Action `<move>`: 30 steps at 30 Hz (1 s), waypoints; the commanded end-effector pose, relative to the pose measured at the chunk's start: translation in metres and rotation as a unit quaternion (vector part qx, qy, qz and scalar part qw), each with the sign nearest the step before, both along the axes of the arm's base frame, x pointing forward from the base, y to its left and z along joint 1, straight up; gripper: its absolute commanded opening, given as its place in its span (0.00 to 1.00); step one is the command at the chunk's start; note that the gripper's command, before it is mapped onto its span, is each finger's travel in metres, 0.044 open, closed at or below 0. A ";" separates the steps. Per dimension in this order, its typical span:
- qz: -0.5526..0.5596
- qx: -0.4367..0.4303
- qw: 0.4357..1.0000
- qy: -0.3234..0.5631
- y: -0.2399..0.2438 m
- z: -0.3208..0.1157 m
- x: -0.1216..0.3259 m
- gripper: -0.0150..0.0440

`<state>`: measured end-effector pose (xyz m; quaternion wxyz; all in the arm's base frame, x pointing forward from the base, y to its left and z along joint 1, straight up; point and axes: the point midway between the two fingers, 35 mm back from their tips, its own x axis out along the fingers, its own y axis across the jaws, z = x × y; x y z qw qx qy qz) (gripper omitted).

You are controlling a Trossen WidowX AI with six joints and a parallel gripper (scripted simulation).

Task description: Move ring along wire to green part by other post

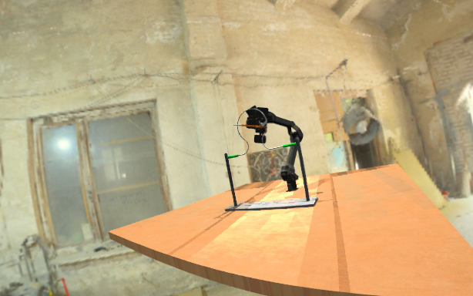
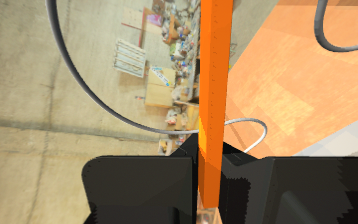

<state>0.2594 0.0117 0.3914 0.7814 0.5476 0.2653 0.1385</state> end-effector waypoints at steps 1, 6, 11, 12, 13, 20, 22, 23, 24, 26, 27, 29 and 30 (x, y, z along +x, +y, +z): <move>-0.001 -0.029 1.000 -0.005 -0.001 0.001 0.000 0.00; -0.001 -0.058 0.998 -0.008 -0.001 0.000 0.000 0.00; -0.001 -0.084 0.996 -0.010 -0.002 -0.002 0.000 0.00; -0.001 -0.089 0.996 -0.010 -0.002 -0.002 0.000 0.00; -0.001 -0.094 0.996 -0.011 -0.002 -0.002 0.000 0.00; -0.002 -0.130 0.991 -0.014 -0.003 -0.004 0.001 0.00; -0.002 -0.141 0.990 -0.014 -0.003 -0.005 0.001 0.00; -0.002 -0.146 0.989 -0.015 -0.003 -0.005 0.001 0.00; -0.002 -0.151 0.988 -0.015 -0.004 -0.005 0.001 0.00; -0.002 -0.162 0.987 -0.016 -0.004 -0.005 0.001 0.00; -0.002 -0.167 0.986 -0.017 -0.004 -0.006 0.001 0.00; -0.003 -0.178 0.984 -0.017 -0.004 -0.006 0.001 0.00; -0.003 -0.183 0.983 -0.018 -0.005 -0.006 0.001 0.00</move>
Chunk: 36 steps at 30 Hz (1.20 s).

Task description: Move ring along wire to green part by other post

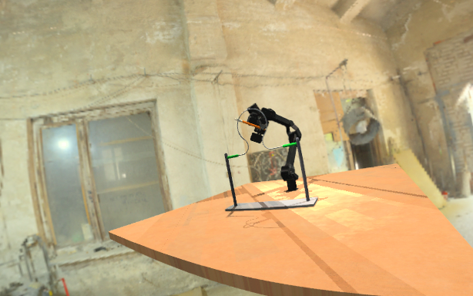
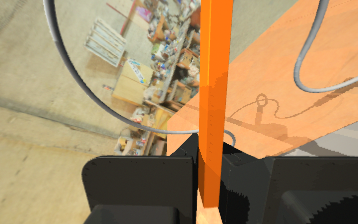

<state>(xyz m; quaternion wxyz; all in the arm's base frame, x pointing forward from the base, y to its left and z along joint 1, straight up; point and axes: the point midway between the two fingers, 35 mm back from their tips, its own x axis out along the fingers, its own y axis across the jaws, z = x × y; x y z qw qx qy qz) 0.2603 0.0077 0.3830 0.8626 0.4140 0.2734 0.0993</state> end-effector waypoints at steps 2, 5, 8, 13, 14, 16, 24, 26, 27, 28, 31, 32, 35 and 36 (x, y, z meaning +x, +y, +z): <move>0.000 -0.034 0.999 -0.007 -0.001 0.001 0.000 0.00; 0.000 -0.051 0.999 -0.008 -0.002 0.001 0.000 0.00; -0.001 -0.067 0.998 -0.009 -0.002 0.000 0.000 0.00; -0.001 -0.097 0.995 -0.012 -0.003 -0.001 0.000 0.00; -0.001 -0.103 0.995 -0.012 -0.004 -0.001 0.000 0.00; -0.001 -0.116 0.993 -0.013 -0.004 -0.002 0.000 0.00; -0.002 -0.166 0.986 -0.018 -0.006 -0.004 0.000 0.00; -0.002 -0.178 0.984 -0.019 -0.007 -0.004 0.000 0.00; -0.002 -0.184 0.983 -0.019 -0.007 -0.004 0.000 0.00; -0.002 -0.190 0.982 -0.020 -0.008 -0.004 0.000 0.00; -0.003 -0.209 0.978 -0.021 -0.008 -0.005 0.001 0.00; -0.003 -0.215 0.976 -0.022 -0.009 -0.005 0.001 0.00; -0.003 -0.233 0.972 -0.023 -0.010 -0.006 0.001 0.00; -0.003 -0.239 0.971 -0.024 -0.010 -0.006 0.001 0.00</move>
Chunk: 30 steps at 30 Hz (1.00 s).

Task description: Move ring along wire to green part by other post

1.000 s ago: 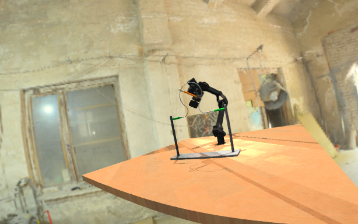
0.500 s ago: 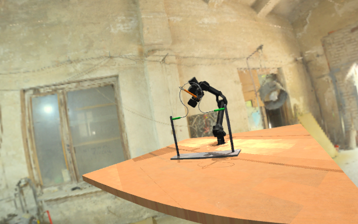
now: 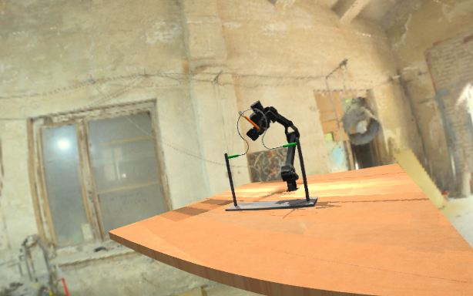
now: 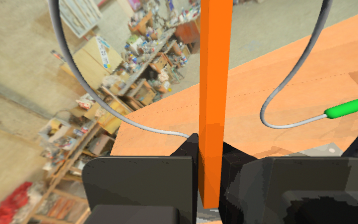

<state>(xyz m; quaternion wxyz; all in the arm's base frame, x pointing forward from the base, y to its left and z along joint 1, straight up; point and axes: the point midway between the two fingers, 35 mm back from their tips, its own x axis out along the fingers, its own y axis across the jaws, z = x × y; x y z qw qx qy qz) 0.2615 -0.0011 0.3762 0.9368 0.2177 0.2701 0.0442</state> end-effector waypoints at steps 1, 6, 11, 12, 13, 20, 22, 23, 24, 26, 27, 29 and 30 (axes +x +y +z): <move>0.000 -0.031 0.999 -0.005 -0.001 0.001 -0.001 0.00; -0.001 -0.063 0.998 -0.007 -0.003 0.000 0.000 0.00; -0.001 -0.094 0.996 -0.010 -0.005 -0.001 0.000 0.00; -0.001 -0.100 0.995 -0.011 -0.005 -0.001 0.000 0.00; -0.001 -0.107 0.994 -0.011 -0.005 -0.001 0.000 0.00; -0.002 -0.150 0.989 -0.015 -0.008 -0.001 0.000 0.00; -0.002 -0.162 0.987 -0.016 -0.008 -0.002 0.000 0.00; -0.002 -0.169 0.986 -0.017 -0.009 -0.002 0.000 0.00; -0.002 -0.175 0.984 -0.017 -0.009 -0.002 0.000 0.00; -0.002 -0.187 0.982 -0.018 -0.010 -0.002 0.000 0.00; -0.002 -0.193 0.981 -0.019 -0.010 -0.002 0.000 0.00; -0.003 -0.206 0.978 -0.020 -0.011 -0.002 0.000 0.00; -0.003 -0.212 0.977 -0.020 -0.011 -0.002 0.000 0.00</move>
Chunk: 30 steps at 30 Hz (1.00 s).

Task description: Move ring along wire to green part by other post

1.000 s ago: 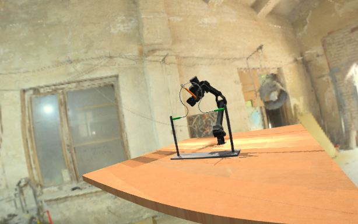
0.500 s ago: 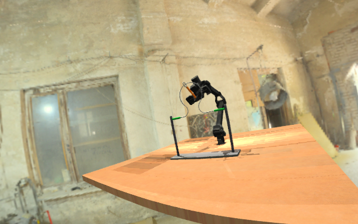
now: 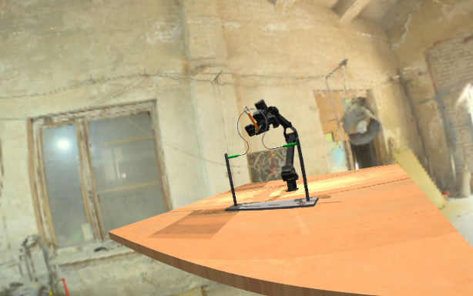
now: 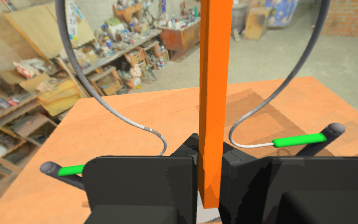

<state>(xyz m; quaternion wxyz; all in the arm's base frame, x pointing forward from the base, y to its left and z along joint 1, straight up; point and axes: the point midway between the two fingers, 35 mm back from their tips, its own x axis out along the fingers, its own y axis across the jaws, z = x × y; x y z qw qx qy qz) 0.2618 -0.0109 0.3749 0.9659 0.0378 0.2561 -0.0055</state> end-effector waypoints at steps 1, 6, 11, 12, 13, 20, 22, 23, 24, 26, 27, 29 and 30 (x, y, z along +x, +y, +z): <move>0.000 -0.031 1.000 -0.003 -0.002 -0.001 0.000 0.00; -0.001 -0.062 0.998 -0.006 -0.004 -0.001 0.000 0.00; -0.001 -0.093 0.996 -0.008 -0.005 -0.001 0.000 0.00; -0.001 -0.100 0.995 -0.009 -0.006 -0.001 0.000 0.00; -0.001 -0.106 0.994 -0.009 -0.006 -0.001 0.000 0.00; -0.002 -0.149 0.989 -0.013 -0.009 -0.001 0.001 0.00; -0.002 -0.162 0.987 -0.014 -0.009 0.000 0.001 0.00; -0.002 -0.168 0.986 -0.015 -0.010 0.000 0.001 0.00; -0.002 -0.174 0.985 -0.015 -0.010 0.000 0.001 0.00; -0.002 -0.187 0.982 -0.016 -0.011 0.000 0.001 0.00; -0.002 -0.193 0.981 -0.017 -0.011 0.000 0.001 0.00; -0.003 -0.205 0.979 -0.018 -0.012 0.000 0.001 0.00; -0.003 -0.211 0.977 -0.019 -0.012 0.000 0.001 0.00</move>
